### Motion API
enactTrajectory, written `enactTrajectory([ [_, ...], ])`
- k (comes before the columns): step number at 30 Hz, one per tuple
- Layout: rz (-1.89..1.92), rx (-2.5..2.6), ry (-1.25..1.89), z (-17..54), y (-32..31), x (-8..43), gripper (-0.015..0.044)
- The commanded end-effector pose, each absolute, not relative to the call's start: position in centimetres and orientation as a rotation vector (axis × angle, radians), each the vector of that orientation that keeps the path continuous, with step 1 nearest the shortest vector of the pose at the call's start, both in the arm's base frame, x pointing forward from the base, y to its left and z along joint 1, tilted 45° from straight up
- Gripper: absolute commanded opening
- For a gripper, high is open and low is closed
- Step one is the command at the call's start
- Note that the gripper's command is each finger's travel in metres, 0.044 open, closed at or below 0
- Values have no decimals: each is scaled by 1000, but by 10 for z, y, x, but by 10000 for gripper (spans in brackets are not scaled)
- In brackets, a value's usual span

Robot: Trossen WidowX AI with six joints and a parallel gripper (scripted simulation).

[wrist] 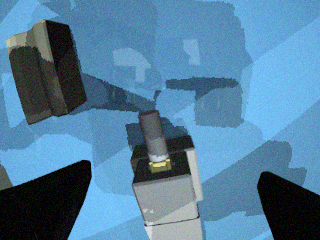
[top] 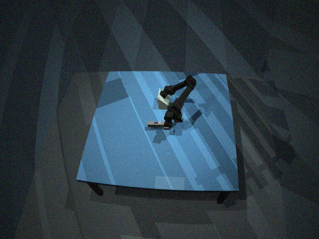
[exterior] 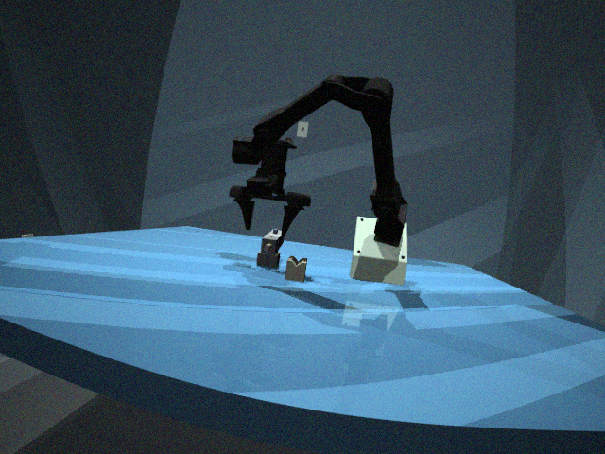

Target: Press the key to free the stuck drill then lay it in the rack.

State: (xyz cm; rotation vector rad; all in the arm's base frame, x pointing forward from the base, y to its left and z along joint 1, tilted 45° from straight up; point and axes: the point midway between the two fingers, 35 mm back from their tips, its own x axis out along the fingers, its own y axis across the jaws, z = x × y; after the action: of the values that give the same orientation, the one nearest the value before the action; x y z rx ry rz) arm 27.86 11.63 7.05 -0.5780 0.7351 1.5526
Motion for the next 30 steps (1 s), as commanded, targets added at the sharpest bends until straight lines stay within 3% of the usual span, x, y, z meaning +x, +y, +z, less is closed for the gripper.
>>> enactTrajectory([
  [1, 1685, -772, 483, 77, 146, 258, 440],
  [30, 1684, -773, 483, 63, 153, 259, 440],
])
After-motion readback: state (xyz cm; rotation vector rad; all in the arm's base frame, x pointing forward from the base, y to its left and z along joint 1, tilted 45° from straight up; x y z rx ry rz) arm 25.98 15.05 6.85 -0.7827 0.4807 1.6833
